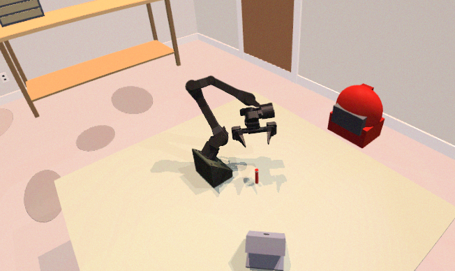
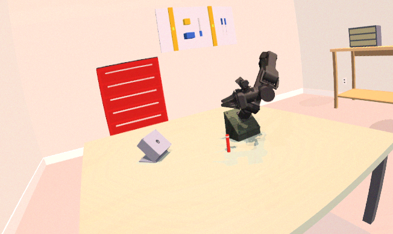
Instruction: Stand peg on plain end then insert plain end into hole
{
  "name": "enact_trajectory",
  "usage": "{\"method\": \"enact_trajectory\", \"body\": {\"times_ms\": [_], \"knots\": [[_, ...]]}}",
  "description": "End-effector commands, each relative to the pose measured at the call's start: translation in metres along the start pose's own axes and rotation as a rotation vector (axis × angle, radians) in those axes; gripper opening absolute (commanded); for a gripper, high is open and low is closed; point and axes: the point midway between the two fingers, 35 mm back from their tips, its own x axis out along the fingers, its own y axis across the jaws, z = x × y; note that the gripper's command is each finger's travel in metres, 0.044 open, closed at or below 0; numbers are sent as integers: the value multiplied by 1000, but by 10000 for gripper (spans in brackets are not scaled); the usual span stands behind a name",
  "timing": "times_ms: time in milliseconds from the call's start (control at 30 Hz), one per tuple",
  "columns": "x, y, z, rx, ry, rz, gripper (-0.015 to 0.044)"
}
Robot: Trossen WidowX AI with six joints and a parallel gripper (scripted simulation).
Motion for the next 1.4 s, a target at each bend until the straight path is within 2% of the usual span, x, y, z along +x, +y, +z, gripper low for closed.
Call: {"method": "enact_trajectory", "body": {"times_ms": [0,300,800,1100,1367], "knots": [[-2,-3,5,-19,5,-1,440],[9,-14,-15,-199,165,-144,440],[20,-34,-48,-398,554,-336,440],[21,-39,-65,-418,825,-373,440],[22,-36,-75,-364,1068,-335,440]]}}
